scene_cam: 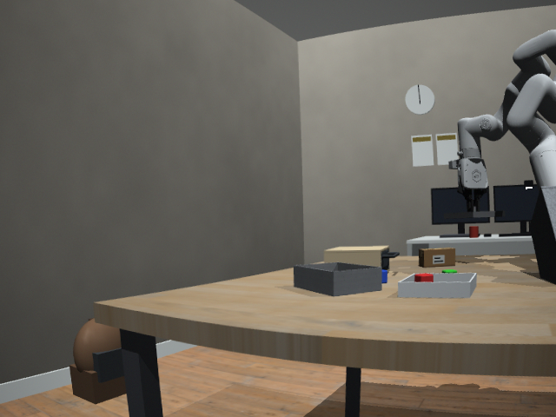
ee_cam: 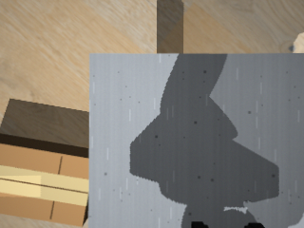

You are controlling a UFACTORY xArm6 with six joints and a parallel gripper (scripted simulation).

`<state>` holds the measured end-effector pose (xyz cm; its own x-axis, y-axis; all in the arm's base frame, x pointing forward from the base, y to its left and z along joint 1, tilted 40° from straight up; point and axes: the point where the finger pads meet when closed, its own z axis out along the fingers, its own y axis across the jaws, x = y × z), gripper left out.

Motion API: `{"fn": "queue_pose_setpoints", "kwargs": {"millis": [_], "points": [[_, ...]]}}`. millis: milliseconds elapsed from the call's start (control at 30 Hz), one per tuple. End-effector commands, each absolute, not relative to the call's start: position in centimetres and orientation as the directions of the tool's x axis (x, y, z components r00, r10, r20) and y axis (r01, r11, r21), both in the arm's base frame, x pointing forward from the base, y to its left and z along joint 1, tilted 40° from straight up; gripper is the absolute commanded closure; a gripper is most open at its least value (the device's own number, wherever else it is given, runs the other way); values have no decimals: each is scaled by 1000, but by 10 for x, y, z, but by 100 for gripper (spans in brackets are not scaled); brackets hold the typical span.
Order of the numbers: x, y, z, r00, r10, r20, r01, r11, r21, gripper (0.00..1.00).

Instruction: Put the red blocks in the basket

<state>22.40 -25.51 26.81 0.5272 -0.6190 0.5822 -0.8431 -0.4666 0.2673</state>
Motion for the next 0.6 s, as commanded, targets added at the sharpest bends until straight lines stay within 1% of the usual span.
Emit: {"fn": "queue_pose_setpoints", "kwargs": {"millis": [0, 133, 267, 367, 500, 567], "points": [[225, -255, 270, 526, -618, 585, -844, -467, 266, 100], [228, -255, 270, 527, -618, 583, -843, -469, 265, 100], [246, -251, 273, 534, -623, 571, -838, -481, 260, 100], [277, -244, 275, 547, -629, 553, -829, -497, 254, 100], [341, -221, 270, 573, -635, 518, -812, -527, 252, 100], [341, -221, 270, 573, -635, 518, -812, -527, 252, 100]]}}
